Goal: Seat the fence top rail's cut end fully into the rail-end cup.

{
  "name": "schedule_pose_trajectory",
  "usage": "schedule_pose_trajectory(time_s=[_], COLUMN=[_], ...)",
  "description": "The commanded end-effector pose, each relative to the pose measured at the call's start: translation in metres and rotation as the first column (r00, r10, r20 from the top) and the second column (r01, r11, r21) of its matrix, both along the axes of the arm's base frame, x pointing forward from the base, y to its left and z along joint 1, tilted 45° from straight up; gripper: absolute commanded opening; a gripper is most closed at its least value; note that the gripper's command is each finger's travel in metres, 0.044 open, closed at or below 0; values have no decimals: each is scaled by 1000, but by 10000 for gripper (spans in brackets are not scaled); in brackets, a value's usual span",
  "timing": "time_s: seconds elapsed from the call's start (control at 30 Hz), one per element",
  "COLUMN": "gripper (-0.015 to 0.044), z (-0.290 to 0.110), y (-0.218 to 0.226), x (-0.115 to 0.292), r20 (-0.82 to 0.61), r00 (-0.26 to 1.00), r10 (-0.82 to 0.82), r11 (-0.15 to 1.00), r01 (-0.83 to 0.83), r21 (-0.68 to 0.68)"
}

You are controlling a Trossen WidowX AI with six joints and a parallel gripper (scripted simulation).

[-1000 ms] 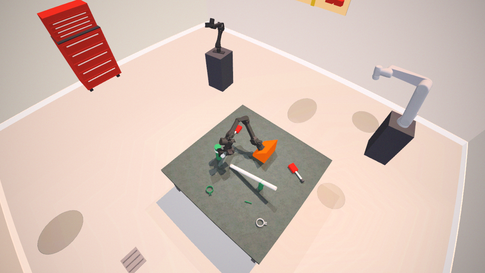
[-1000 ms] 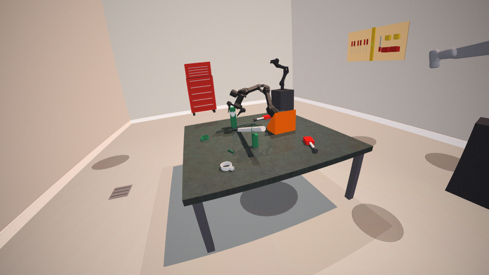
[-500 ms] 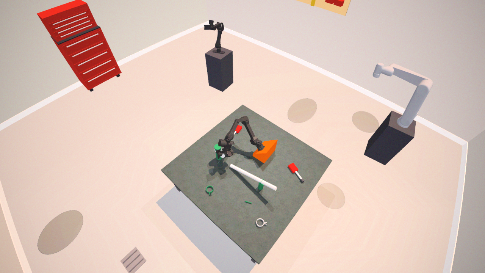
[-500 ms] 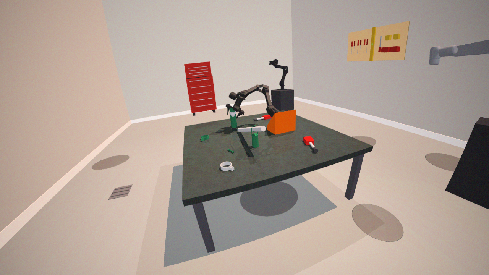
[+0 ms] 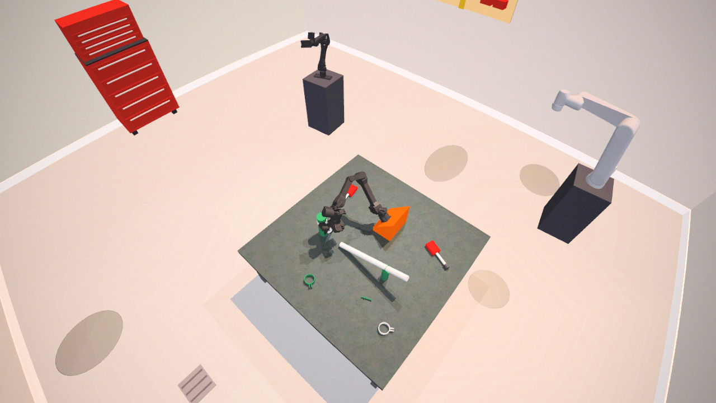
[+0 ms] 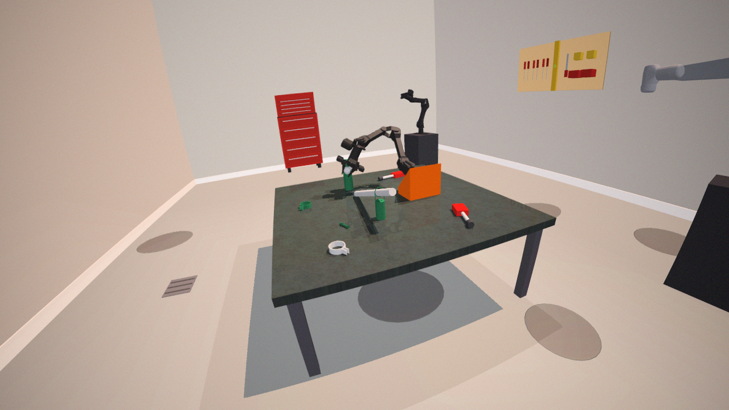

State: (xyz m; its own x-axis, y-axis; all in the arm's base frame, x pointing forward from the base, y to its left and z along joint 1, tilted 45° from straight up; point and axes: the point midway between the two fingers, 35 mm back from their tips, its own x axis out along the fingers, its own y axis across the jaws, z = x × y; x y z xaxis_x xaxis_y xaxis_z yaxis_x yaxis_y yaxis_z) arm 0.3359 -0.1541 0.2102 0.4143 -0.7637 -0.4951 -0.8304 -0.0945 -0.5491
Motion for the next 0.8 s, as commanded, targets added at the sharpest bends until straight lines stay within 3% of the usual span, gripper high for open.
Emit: schedule_pose_trajectory(time_s=[0.0,0.1,0.2,0.77], gripper=[99,79,0,0], z=[-1,-1,-1,-3], y=[0,0,1,4], x=[0,0,-2,-15], r20=[-4,-4,-21,-124], r00=[1000,1000,1000,984], r10=[5,5,22,125], r11=[1000,1000,1000,992], r01=[-5,-5,-22,-123], r21=[1,1,2,17])
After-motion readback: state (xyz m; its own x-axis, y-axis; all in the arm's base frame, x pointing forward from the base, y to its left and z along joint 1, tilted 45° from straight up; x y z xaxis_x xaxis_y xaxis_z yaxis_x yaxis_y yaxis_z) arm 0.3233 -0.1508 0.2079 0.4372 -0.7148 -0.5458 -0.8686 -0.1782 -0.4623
